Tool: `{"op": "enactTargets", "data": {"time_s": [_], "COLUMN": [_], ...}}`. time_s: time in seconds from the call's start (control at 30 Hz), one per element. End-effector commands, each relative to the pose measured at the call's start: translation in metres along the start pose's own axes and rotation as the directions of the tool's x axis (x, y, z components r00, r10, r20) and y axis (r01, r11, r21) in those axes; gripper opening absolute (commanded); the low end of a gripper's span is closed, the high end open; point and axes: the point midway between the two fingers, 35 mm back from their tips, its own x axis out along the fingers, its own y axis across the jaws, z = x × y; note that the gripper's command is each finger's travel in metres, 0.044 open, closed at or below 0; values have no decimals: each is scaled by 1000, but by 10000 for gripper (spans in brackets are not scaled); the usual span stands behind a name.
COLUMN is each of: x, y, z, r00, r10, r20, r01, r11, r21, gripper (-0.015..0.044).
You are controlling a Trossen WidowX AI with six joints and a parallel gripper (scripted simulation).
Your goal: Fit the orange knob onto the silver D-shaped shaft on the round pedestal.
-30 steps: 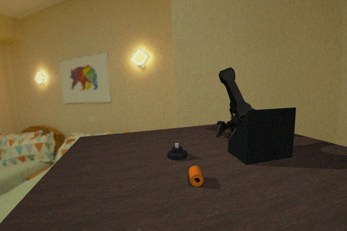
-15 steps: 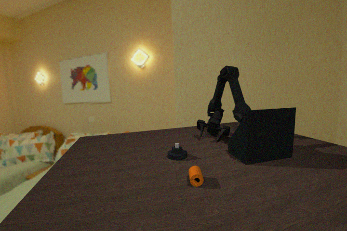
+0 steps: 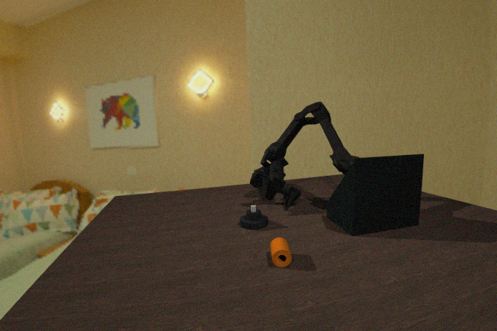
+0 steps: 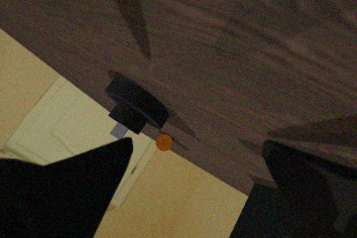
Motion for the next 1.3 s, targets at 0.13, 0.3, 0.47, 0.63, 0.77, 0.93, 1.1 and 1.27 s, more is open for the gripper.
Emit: {"op": "enactTargets", "data": {"time_s": [0.13,0.3,0.47,0.63,0.77,0.93,1.1,1.27], "x": [73,108,139,180,210,248,258,258], "y": [73,96,108,116,119,123,122,121], "z": [-44,-75,-103,-140,-167,-202,-213,-214], "r00": [980,954,913,814,714,579,543,543], "r10": [-185,-297,-407,-546,-585,-521,-481,-481], "r20": [-68,-49,16,200,384,627,688,688], "r01": [134,191,231,229,152,-38,-103,-103], "r11": [880,722,487,-14,-406,-785,-852,-852], "r21": [-455,-665,-842,-973,-901,-618,-514,-514], "gripper": [440,440,440,440,440,440,440,440]}}
